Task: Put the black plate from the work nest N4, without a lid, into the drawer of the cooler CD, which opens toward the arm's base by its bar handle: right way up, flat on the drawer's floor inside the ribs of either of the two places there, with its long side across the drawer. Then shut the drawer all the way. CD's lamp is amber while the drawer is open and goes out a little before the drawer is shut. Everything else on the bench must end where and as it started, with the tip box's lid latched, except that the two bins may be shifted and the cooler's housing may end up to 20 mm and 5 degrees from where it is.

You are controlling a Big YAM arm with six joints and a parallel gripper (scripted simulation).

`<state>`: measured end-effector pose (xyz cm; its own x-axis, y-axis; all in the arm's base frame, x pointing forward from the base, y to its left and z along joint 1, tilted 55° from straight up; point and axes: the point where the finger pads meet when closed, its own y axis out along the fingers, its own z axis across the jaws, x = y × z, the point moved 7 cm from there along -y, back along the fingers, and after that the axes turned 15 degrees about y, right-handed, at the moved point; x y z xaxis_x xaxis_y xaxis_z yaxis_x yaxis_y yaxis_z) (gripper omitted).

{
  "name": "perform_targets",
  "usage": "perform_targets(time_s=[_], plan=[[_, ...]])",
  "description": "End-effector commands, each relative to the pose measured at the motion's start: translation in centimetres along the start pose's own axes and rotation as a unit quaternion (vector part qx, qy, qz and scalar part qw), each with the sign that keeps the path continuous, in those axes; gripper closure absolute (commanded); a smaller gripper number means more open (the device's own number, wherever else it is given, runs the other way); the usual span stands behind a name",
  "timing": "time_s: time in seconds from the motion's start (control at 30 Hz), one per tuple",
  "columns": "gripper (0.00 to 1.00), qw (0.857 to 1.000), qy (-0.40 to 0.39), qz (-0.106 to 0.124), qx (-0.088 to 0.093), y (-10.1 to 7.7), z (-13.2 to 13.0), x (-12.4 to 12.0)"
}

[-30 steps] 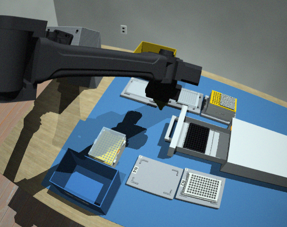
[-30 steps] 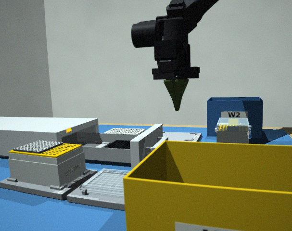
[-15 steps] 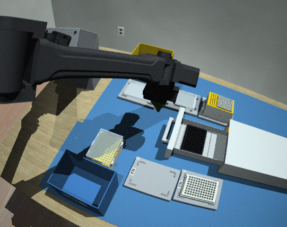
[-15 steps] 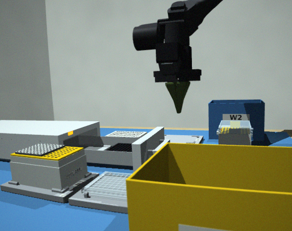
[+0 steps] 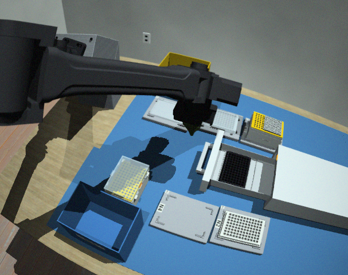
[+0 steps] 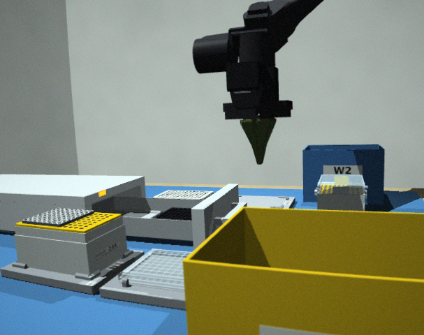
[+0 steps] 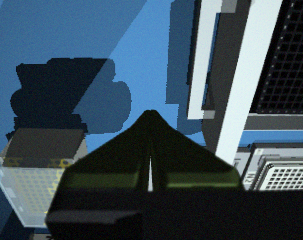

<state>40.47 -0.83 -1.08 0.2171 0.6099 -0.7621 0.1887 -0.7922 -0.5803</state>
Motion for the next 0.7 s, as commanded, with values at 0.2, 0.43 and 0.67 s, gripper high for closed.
perform_targets(time_s=[0.2, 0.43, 0.67], plan=[[1.0, 1.0, 0.0, 0.001, 0.006, 1.7, 0.1, -0.1], [1.0, 1.0, 0.002, 0.0, 0.005, 2.3, 0.0, -0.2], [1.0, 1.0, 0.0, 0.0, 0.006, 3.3, 0.1, -0.1]])
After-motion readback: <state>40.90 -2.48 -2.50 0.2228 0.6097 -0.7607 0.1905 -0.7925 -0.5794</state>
